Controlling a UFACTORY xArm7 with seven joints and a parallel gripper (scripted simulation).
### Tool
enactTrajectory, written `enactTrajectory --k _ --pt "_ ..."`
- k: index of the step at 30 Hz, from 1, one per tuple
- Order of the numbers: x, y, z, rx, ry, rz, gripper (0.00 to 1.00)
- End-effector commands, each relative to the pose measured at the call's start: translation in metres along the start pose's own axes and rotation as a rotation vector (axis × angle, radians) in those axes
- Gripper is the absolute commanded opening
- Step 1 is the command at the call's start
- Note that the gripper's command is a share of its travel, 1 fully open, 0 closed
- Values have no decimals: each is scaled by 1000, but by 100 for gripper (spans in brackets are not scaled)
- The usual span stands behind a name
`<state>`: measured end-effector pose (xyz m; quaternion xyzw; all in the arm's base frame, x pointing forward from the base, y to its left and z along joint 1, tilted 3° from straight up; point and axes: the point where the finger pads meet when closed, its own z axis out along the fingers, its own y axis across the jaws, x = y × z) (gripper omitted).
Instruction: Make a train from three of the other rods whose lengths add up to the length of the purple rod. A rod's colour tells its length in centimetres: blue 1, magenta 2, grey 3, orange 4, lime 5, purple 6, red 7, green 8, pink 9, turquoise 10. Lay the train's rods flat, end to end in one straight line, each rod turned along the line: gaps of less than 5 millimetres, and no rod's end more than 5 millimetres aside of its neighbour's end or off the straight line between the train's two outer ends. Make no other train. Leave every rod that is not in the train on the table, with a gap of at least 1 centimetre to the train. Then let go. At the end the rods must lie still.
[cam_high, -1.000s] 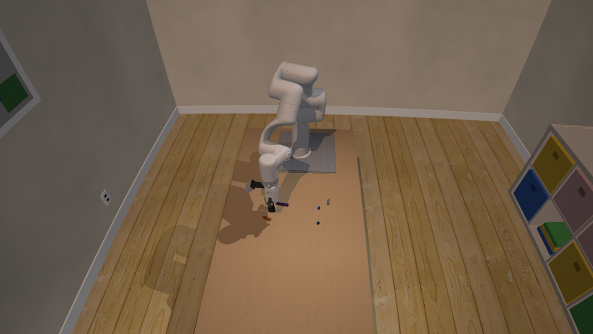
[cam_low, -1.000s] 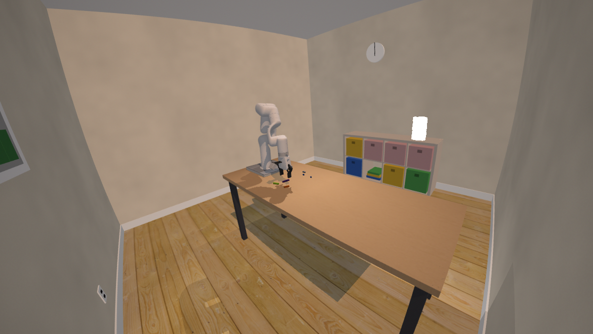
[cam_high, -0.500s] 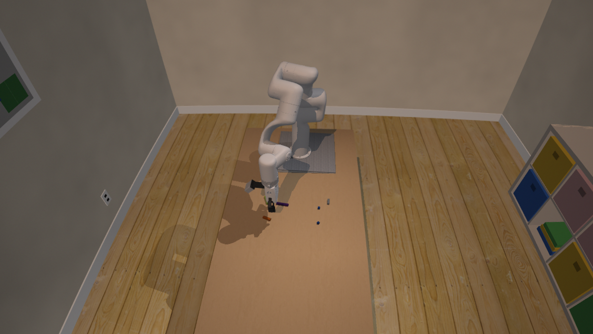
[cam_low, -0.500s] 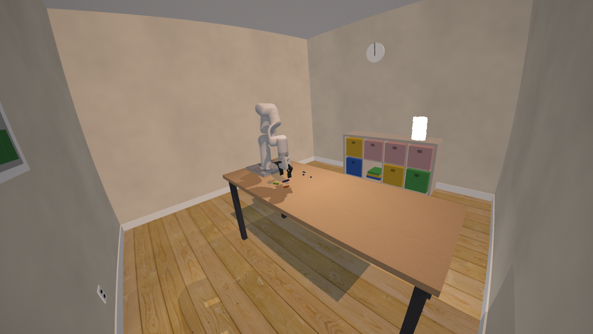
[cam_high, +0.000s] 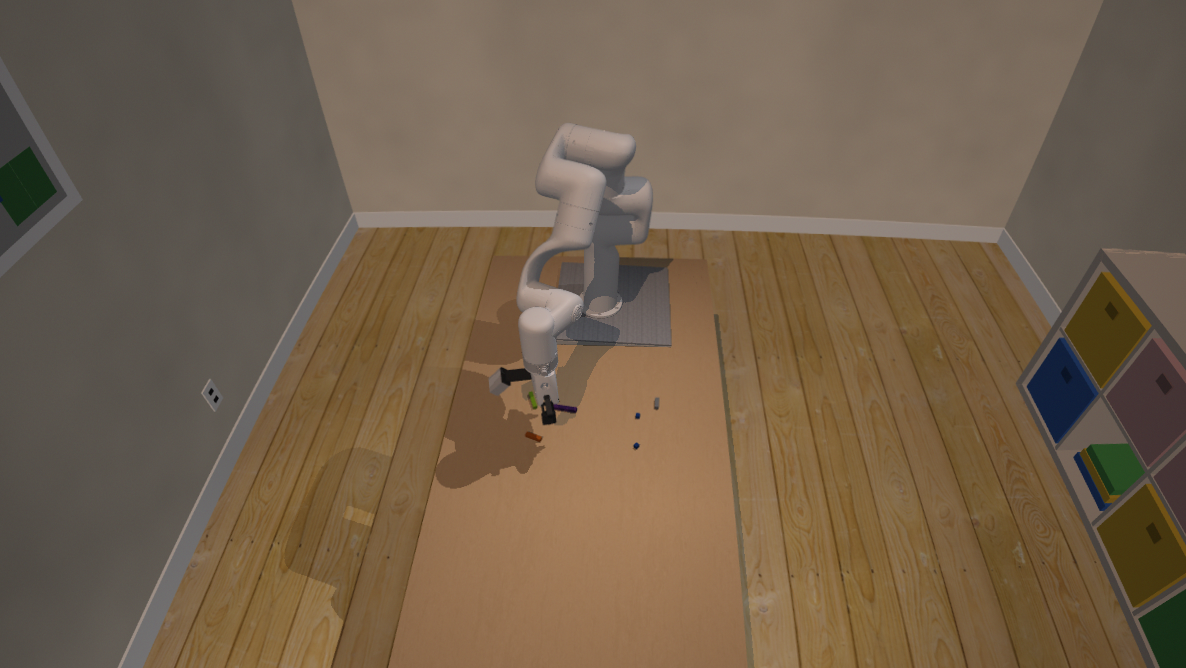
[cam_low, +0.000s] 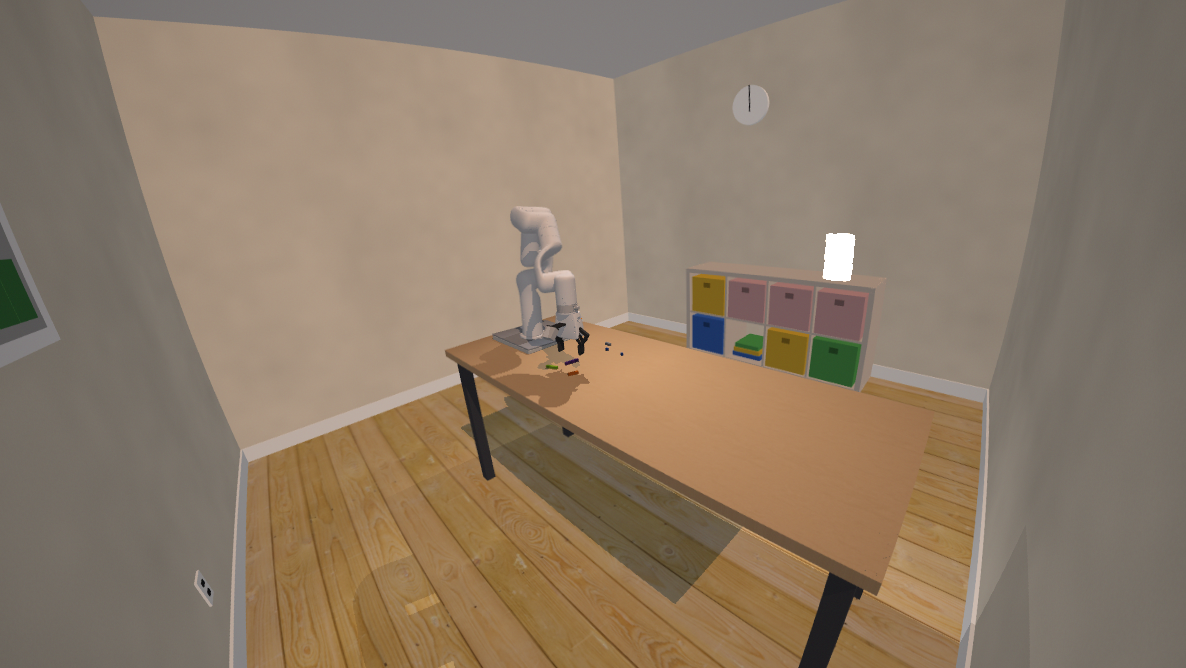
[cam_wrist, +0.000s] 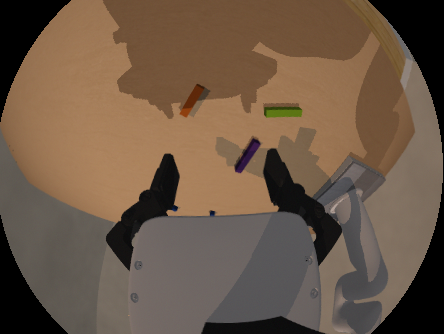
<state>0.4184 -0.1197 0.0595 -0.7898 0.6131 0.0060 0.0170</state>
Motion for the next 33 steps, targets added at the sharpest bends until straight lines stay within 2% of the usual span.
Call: enactTrajectory --k 1,9,11,13,26,28,29,33 --pt "1 -1 -1 9 -6 -167 100" --pt "0 -1 -1 9 -6 -412 100" --pt "0 -1 -1 9 -6 -412 100" --pt "0 -1 -1 9 -6 -524 100" --pt "0 -1 -1 10 -4 -908 100" --pt "0 -1 -1 10 -4 -908 100" --pt "0 -1 -1 10 -4 -993 100" --pt "0 -1 -1 11 -3 -1103 100"
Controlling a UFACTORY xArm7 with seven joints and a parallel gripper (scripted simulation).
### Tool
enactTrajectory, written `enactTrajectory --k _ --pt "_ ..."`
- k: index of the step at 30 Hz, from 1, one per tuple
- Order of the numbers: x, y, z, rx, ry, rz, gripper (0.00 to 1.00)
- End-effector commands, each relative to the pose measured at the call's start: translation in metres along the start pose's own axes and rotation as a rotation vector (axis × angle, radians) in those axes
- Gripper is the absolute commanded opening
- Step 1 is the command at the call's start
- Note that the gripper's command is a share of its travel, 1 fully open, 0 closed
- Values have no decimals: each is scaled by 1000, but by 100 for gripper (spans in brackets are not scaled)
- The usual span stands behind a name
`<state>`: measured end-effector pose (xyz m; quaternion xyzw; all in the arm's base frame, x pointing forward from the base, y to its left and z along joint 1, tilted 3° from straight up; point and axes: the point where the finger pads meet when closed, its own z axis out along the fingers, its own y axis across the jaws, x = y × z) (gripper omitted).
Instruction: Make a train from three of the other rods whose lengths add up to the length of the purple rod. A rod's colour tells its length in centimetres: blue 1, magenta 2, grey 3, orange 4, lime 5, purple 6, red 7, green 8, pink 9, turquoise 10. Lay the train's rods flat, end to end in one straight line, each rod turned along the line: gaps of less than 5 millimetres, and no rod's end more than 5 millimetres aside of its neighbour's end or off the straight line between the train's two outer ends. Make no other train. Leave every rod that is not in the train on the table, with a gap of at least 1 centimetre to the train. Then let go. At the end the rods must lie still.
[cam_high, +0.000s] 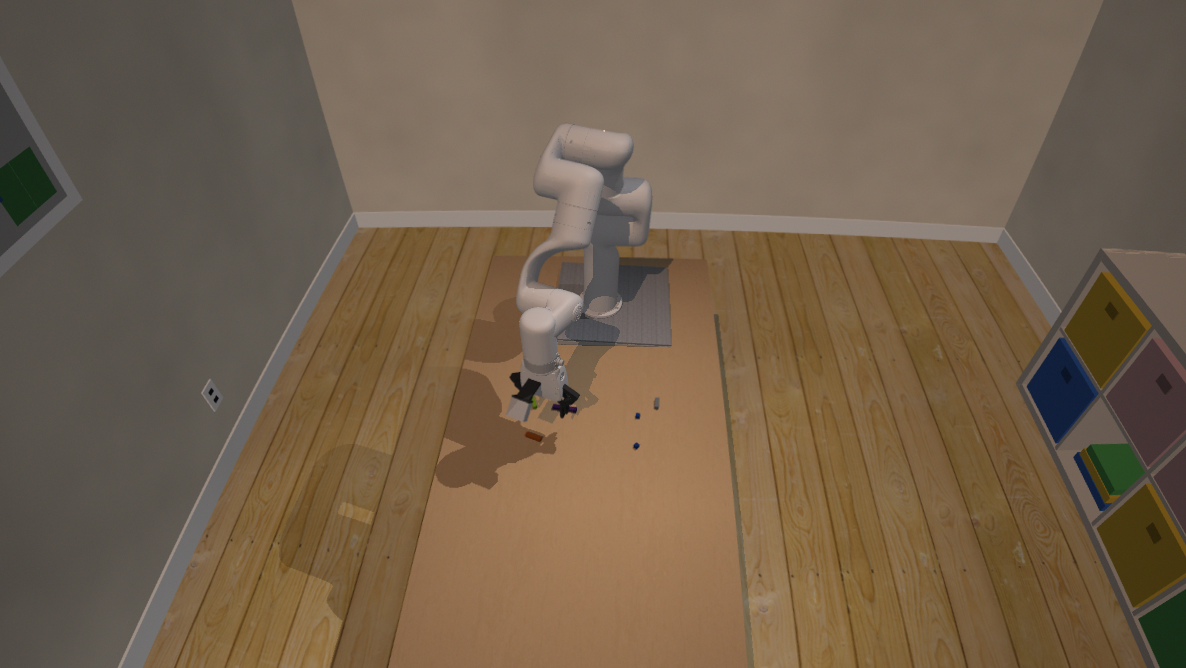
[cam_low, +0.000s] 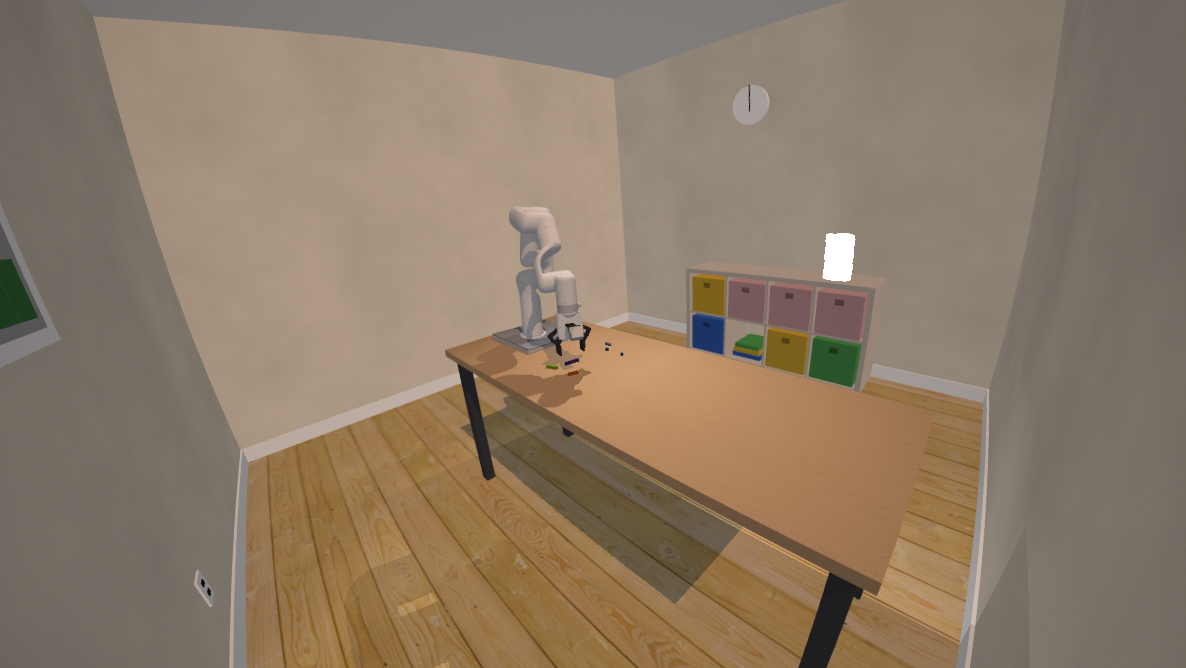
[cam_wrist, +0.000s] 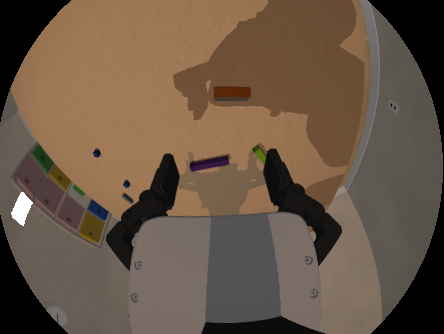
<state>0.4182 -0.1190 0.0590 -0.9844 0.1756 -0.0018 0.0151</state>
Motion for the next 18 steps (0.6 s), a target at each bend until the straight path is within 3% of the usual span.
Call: enactTrajectory --k 1,18 --pt "2 0 -1 16 3 -167 100" --pt "2 0 -2 15 7 -666 100"
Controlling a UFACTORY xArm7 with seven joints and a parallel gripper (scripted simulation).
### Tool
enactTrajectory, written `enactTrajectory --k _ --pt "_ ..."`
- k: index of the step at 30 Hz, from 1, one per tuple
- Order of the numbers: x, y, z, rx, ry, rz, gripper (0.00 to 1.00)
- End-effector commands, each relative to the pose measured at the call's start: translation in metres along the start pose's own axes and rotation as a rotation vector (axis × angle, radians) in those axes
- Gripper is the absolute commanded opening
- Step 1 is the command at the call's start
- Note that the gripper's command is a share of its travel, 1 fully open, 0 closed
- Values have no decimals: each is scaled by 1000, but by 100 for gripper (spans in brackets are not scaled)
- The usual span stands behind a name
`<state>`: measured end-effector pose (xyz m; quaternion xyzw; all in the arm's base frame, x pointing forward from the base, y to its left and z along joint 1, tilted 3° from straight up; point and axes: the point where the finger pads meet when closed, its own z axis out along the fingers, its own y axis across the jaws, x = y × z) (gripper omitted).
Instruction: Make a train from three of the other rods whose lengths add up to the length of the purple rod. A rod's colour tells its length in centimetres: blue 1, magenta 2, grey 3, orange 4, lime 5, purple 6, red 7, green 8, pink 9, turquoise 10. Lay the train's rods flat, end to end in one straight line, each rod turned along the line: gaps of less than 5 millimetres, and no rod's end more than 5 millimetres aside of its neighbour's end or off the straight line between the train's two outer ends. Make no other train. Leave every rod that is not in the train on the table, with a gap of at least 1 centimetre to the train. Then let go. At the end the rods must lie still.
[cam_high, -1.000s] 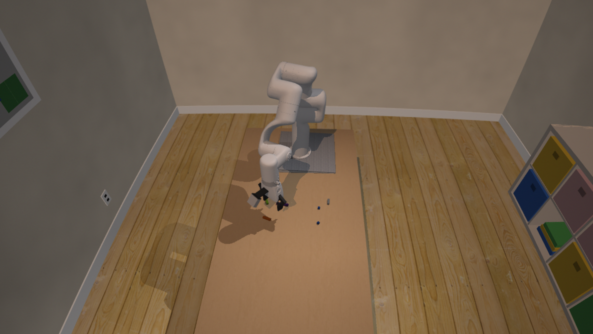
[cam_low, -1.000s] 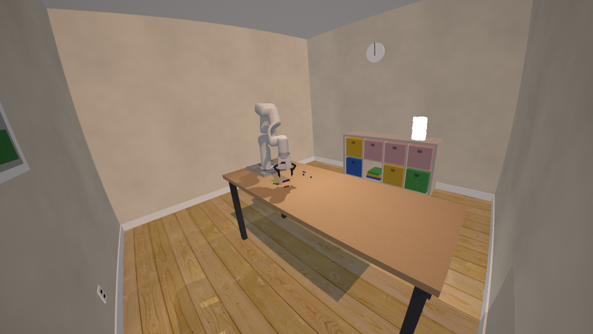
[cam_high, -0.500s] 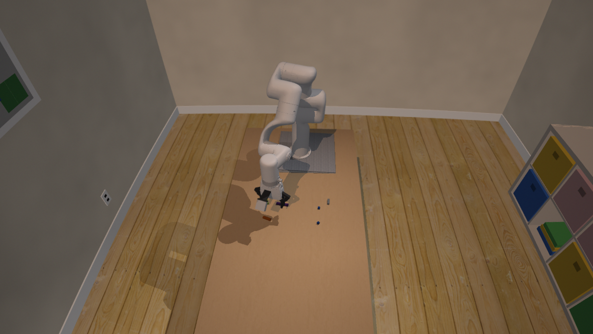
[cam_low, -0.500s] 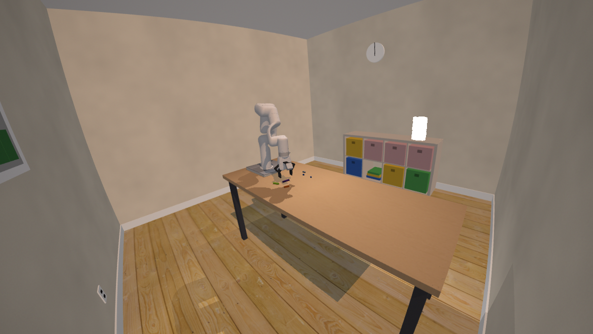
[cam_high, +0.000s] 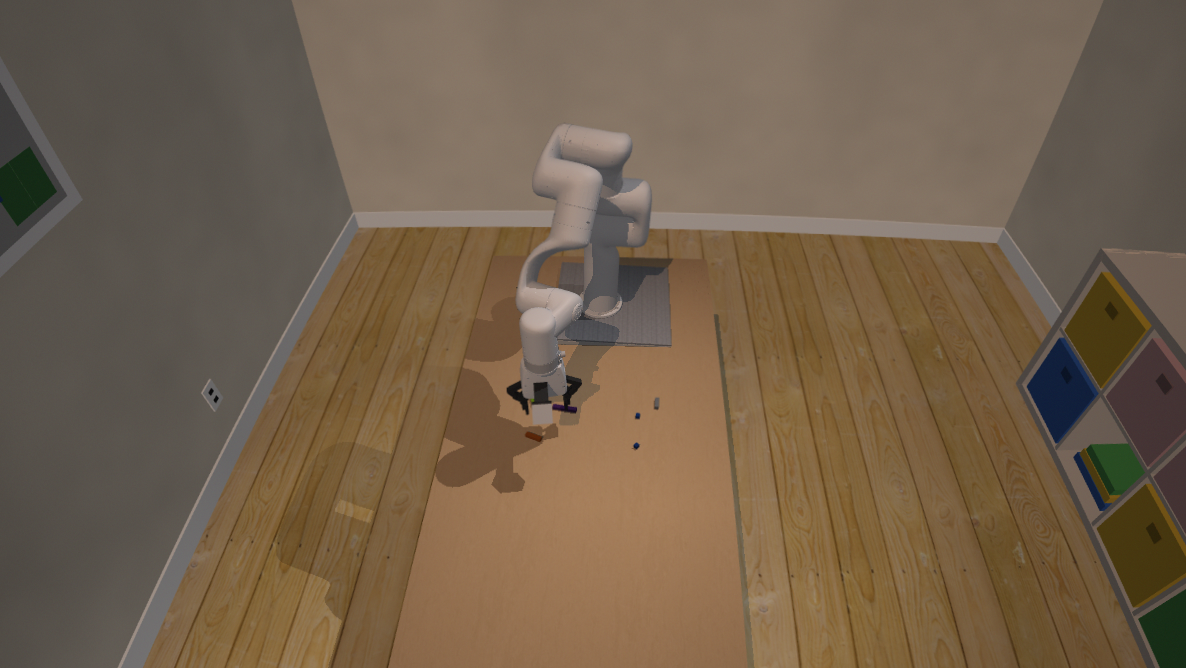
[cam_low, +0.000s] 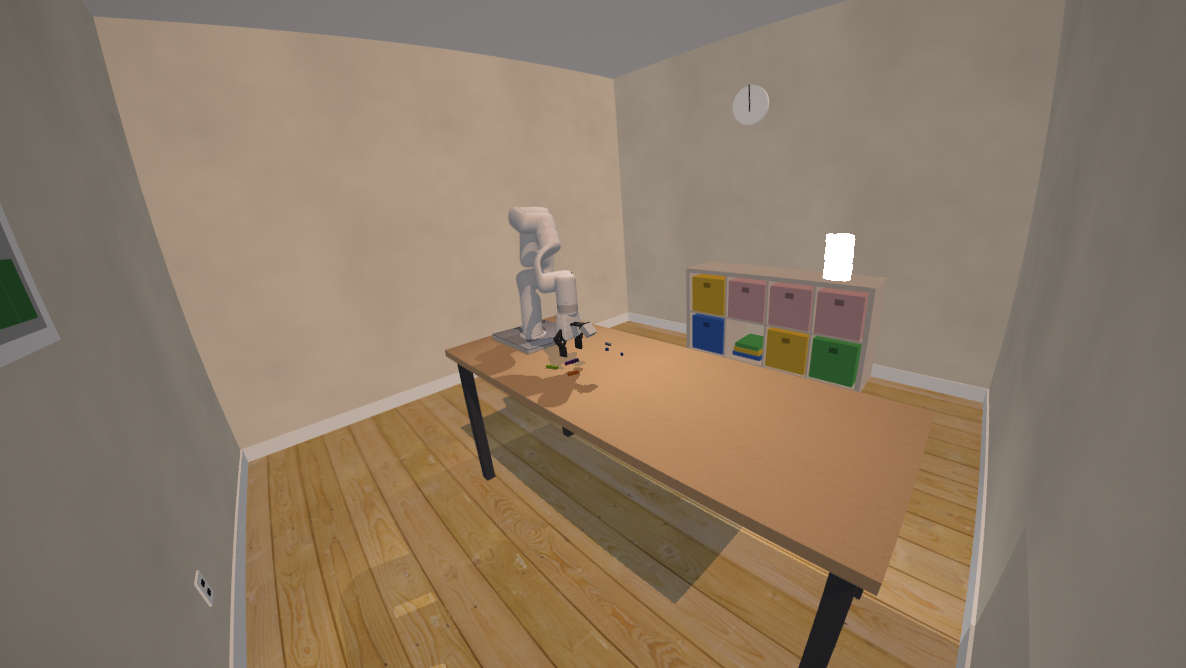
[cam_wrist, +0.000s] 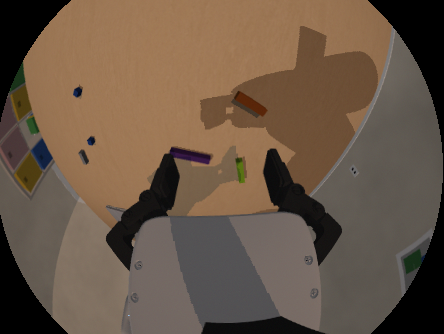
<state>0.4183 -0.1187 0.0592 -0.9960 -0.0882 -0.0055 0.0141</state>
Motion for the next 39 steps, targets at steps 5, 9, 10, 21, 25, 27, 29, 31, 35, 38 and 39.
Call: enactTrajectory --k 5,9,10,21,25,27,29,31,35,38,39 --pt "1 1 -2 12 12 -288 100" --pt "2 1 -2 11 13 -409 100" --pt "2 1 -2 11 13 -409 100" --pt "2 1 -2 8 15 -755 100" --pt "2 0 -2 7 16 -877 100" --pt "2 0 -2 6 16 -907 100" --pt "2 0 -2 6 16 -963 100" --pt "2 0 -2 5 16 -1042 100" --pt "2 0 -3 4 17 -1157 100" --pt "2 0 -3 3 17 -1248 100" --pt "2 0 -3 2 17 -1274 100"
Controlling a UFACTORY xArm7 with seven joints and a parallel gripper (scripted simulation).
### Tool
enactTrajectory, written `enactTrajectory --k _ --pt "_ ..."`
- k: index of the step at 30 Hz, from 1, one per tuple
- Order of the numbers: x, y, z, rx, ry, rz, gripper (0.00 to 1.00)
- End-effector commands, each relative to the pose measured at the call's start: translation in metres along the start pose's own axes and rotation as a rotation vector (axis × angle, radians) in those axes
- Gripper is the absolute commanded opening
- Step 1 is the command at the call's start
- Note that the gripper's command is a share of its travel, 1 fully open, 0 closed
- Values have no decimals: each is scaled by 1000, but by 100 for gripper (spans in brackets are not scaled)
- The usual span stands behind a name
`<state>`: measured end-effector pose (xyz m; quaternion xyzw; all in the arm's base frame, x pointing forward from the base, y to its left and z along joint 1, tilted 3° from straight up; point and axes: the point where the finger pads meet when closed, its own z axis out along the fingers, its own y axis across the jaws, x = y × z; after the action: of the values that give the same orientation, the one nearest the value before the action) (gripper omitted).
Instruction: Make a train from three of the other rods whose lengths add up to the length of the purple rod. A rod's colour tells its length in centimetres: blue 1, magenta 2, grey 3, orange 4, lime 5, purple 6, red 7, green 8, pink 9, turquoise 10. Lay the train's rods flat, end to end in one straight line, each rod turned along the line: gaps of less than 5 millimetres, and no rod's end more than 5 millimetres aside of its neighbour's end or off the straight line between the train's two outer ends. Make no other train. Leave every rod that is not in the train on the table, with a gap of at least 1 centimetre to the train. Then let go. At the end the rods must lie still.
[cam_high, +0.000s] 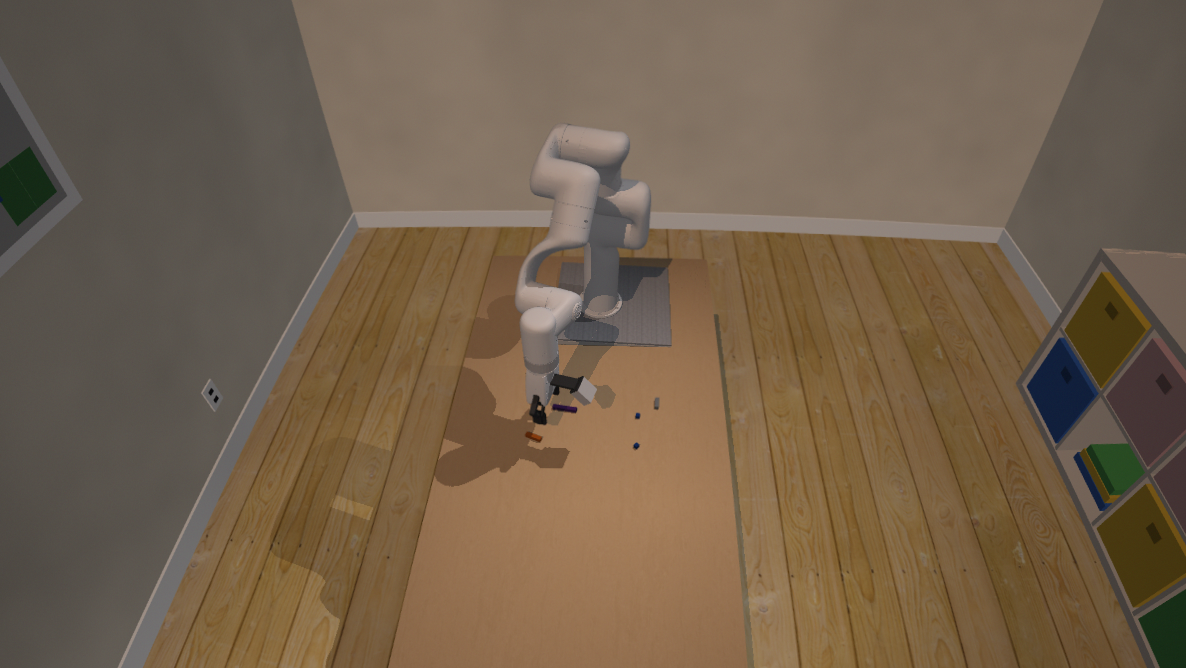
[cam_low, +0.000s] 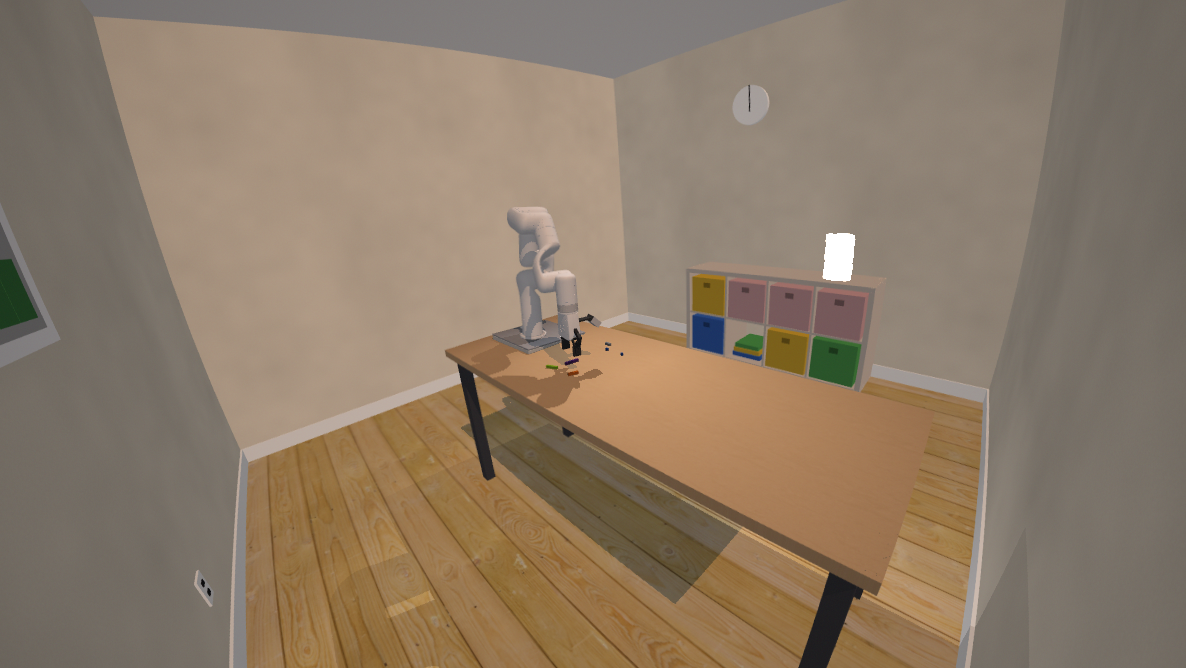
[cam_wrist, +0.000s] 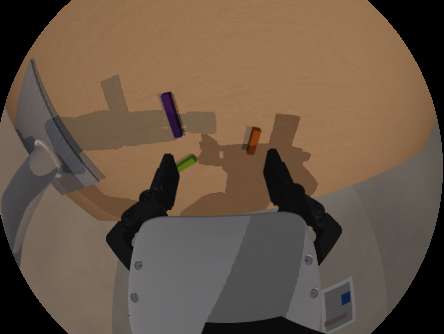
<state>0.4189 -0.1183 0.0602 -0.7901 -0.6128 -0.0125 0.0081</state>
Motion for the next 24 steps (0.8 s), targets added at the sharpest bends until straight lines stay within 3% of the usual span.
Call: enactTrajectory --k 1,24 --pt "0 2 -2 -6 15 -153 100" --pt "0 2 -2 -6 15 -223 100"
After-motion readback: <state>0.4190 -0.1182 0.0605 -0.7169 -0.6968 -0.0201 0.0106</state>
